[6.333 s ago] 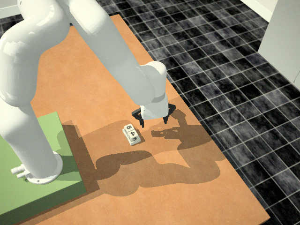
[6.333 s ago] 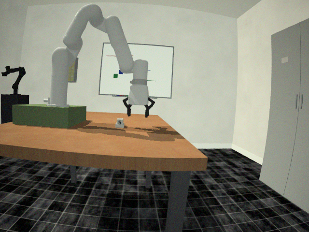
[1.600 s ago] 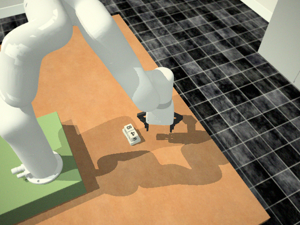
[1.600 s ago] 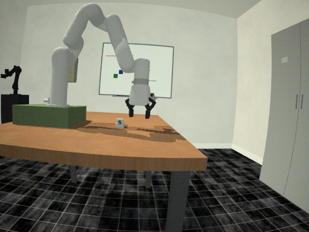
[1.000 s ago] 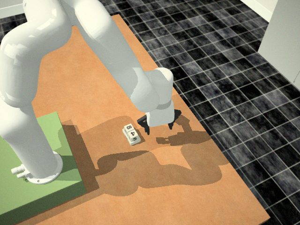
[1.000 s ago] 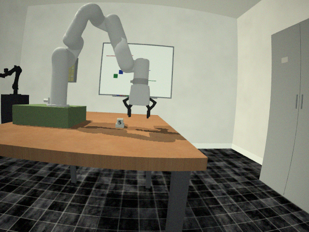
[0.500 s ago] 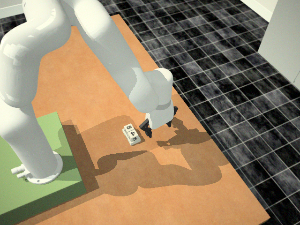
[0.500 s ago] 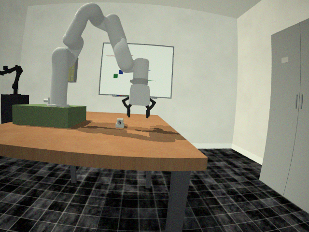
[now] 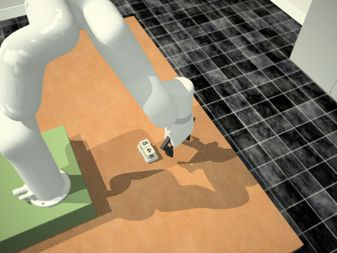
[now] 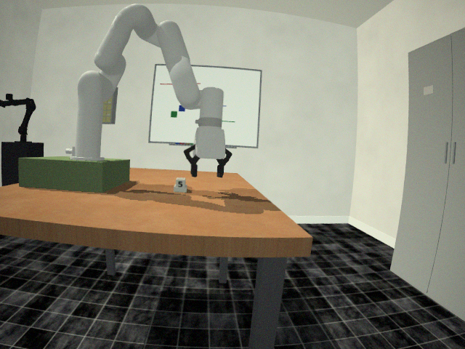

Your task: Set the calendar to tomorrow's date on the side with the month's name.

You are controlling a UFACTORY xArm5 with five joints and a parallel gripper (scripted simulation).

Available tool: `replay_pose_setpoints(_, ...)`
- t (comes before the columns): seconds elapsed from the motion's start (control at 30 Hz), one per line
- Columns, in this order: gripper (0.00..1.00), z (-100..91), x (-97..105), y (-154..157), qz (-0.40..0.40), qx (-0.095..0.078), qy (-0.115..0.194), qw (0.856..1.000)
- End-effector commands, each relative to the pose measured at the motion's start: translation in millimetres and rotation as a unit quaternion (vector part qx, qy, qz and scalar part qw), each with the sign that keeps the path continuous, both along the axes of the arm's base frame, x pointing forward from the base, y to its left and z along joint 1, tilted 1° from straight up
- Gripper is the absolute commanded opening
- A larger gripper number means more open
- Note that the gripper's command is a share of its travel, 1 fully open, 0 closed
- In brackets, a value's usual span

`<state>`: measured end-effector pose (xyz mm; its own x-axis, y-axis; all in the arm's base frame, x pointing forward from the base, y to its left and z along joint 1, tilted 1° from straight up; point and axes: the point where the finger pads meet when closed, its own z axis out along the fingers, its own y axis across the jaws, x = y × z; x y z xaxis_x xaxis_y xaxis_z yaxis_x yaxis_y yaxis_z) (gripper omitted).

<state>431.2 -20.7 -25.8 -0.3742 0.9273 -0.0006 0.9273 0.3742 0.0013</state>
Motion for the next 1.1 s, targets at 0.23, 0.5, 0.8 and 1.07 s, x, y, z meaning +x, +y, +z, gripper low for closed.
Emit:
replay_pose_setpoints(0.23,1.00,1.1,-0.5,-1.3,0.127,-0.001,-0.002,0.992)
replay_pose_setpoints(0.5,1.00,1.0,-1.6,-2.0,0.197,-0.001,-0.002,0.980)
replay_pose_setpoints(0.8,1.00,1.0,-2.6,-2.7,0.260,-0.001,-0.002,0.966)
replay_pose_setpoints(1.07,1.00,1.0,-4.1,-3.7,0.358,-0.001,-0.002,0.934)
